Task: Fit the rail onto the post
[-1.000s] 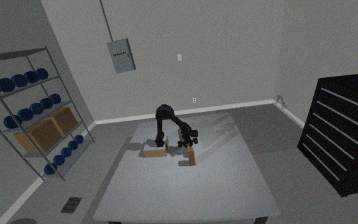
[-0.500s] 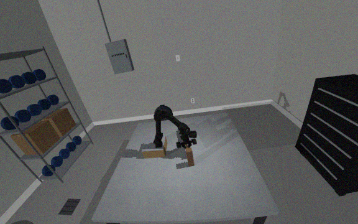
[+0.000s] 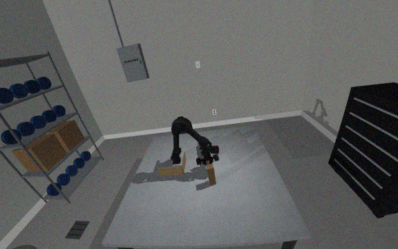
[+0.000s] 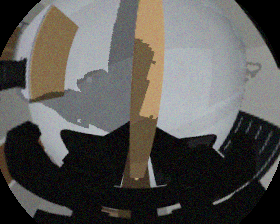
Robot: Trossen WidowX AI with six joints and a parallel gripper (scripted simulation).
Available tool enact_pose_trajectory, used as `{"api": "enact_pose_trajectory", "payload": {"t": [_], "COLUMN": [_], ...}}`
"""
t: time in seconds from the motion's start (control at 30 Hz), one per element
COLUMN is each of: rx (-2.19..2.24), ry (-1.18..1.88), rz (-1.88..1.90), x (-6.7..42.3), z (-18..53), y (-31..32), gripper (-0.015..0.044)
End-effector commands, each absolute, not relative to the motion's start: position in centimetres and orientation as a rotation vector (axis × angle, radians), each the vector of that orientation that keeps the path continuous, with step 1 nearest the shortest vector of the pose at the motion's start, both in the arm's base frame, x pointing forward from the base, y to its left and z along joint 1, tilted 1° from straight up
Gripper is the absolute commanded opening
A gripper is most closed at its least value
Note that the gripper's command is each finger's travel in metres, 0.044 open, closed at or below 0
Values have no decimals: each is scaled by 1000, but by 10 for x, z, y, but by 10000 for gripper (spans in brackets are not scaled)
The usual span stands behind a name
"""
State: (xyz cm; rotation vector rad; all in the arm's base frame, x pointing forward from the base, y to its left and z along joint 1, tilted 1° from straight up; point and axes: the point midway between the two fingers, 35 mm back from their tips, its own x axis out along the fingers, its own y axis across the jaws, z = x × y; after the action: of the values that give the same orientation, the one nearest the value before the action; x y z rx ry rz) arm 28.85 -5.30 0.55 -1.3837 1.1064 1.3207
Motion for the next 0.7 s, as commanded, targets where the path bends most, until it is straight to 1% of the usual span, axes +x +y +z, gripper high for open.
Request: {"api": "enact_pose_trajectory", "payload": {"t": [0.0, 0.67], "rx": [-1392, -1392], "ry": [1102, 1102], "rz": [1316, 1315], "x": [292, 294], "z": [7, 8], "y": [-55, -61], "gripper": [0, 0]}}
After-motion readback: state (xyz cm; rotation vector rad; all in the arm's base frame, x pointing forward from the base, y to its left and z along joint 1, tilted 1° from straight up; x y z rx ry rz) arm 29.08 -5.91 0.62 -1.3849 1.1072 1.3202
